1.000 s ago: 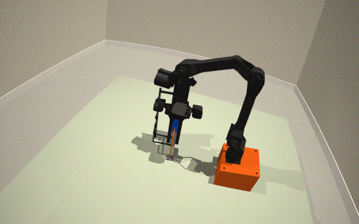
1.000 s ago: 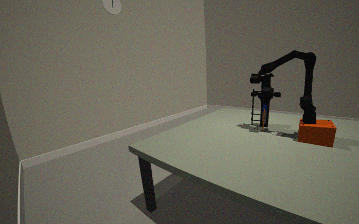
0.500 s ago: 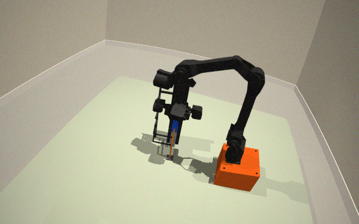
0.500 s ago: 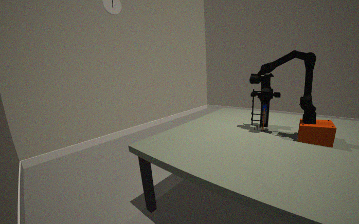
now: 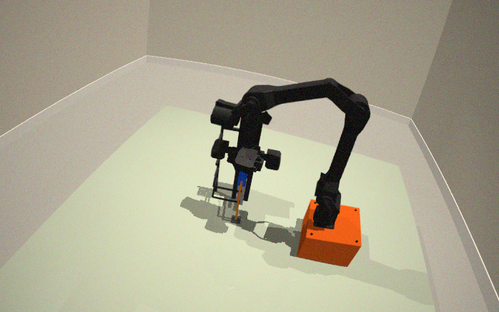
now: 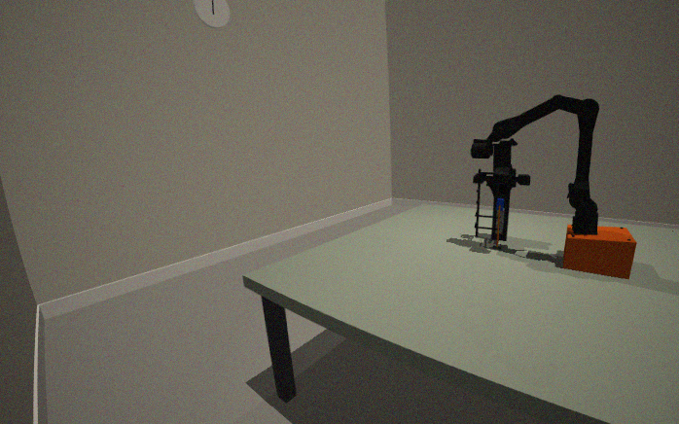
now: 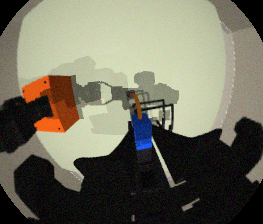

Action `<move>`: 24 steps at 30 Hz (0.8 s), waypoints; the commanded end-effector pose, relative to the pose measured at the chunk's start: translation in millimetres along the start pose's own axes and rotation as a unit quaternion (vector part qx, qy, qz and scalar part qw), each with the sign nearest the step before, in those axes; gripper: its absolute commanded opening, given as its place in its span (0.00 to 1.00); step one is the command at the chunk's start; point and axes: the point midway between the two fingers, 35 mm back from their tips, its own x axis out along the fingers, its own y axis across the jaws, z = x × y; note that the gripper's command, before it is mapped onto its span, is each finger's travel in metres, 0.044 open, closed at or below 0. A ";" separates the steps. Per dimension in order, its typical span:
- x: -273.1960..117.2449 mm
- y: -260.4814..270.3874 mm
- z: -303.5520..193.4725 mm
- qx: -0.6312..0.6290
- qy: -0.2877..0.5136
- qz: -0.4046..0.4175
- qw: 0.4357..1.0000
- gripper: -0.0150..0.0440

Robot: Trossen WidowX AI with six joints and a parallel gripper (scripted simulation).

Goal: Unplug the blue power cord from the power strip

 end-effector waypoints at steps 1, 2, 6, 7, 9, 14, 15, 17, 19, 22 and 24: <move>-1.7 0.7 27.7 -0.019 -0.035 -0.002 0.999 0.25; -1.8 0.9 29.3 -0.019 -0.035 -0.002 0.999 0.25; -1.4 0.9 28.9 -0.019 -0.036 -0.002 0.999 0.34; -1.0 0.6 26.4 -0.019 -0.036 -0.002 0.999 0.39; -0.9 0.5 25.2 -0.020 -0.036 -0.002 0.999 0.48; -0.9 0.5 25.2 -0.020 -0.036 -0.002 0.999 0.70; -0.9 0.5 25.2 -0.020 -0.036 -0.002 0.999 0.74; -1.4 0.4 27.2 -0.020 -0.036 -0.002 0.999 0.83; -3.7 -0.1 35.8 -0.020 -0.036 -0.002 0.999 0.92; -10.1 0.1 59.1 -0.019 -0.037 -0.002 0.999 1.00; -15.3 1.8 77.3 -0.019 -0.038 -0.002 0.999 1.00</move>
